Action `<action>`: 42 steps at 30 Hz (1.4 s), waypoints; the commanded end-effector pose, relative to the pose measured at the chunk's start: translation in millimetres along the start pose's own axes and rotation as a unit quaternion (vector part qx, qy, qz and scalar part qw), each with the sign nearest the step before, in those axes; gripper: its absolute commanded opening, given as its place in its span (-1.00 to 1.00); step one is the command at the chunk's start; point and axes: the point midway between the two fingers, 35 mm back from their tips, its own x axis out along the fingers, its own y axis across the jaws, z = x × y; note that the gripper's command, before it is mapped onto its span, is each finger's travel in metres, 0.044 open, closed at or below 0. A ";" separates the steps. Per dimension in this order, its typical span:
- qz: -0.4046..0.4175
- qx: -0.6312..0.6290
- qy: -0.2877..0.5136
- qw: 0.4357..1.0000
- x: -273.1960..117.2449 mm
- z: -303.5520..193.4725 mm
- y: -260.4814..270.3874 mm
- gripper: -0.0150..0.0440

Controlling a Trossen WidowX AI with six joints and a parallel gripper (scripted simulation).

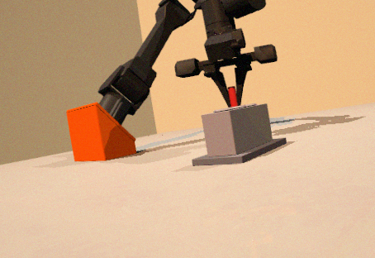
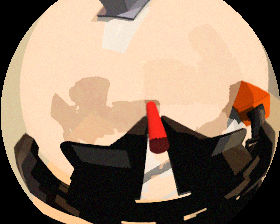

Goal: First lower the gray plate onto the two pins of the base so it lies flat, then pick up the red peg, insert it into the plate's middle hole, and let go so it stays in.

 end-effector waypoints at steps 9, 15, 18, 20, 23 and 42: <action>0.002 0.017 -0.005 1.000 -40.4 4.1 3.6 -0.49; 0.003 0.026 -0.003 1.000 -59.8 4.4 3.4 -0.49; 0.003 0.025 -0.002 1.000 -53.9 3.3 2.3 -0.49; 0.003 0.025 -0.002 1.000 -54.3 5.2 3.0 -0.49; 0.003 0.025 -0.005 1.000 -55.5 11.6 5.2 -0.49; 0.002 0.015 -0.010 1.000 -63.7 64.9 22.9 -0.49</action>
